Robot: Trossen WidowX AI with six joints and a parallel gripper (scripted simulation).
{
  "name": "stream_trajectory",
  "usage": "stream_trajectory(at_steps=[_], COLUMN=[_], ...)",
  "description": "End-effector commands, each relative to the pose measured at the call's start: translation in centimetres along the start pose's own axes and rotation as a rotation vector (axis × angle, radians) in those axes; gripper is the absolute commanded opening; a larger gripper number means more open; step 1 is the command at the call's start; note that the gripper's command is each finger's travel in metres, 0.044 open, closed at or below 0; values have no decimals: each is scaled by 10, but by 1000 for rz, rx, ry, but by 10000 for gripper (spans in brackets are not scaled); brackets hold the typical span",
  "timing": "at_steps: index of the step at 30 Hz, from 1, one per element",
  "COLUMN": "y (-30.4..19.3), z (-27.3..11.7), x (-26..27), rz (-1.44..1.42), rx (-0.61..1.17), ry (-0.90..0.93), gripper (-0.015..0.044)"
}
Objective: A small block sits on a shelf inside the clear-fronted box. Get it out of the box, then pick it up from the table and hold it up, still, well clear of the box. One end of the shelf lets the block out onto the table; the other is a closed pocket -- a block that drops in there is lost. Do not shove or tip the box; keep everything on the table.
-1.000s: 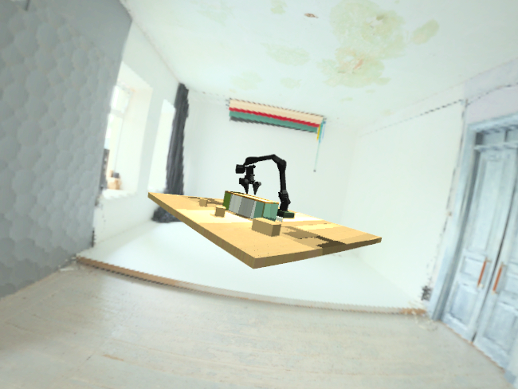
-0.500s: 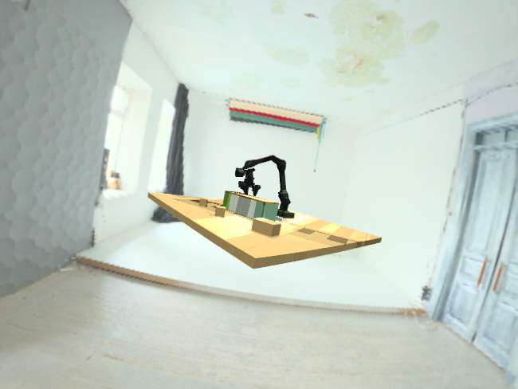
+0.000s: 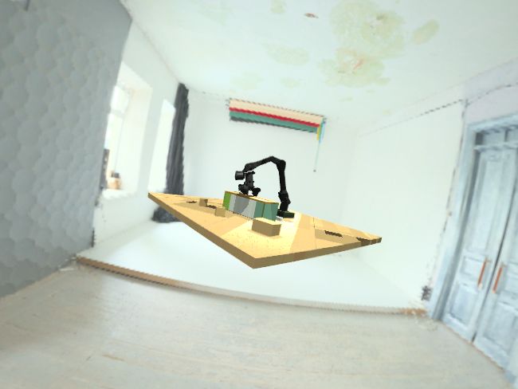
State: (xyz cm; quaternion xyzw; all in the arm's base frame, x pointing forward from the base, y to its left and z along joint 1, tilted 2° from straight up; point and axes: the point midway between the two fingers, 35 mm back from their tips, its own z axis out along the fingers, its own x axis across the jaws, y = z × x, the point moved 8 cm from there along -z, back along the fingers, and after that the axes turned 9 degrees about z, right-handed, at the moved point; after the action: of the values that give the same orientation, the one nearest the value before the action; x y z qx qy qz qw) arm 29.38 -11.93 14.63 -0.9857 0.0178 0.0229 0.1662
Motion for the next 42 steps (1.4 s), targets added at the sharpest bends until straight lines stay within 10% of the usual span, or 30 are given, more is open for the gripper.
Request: stream_trajectory(at_steps=[1, 42], y=[0, -80], z=[-1, 29], x=[0, -12], rz=[0, 0], rx=[-1, 7], ry=[1, -1], gripper=[400, 400])
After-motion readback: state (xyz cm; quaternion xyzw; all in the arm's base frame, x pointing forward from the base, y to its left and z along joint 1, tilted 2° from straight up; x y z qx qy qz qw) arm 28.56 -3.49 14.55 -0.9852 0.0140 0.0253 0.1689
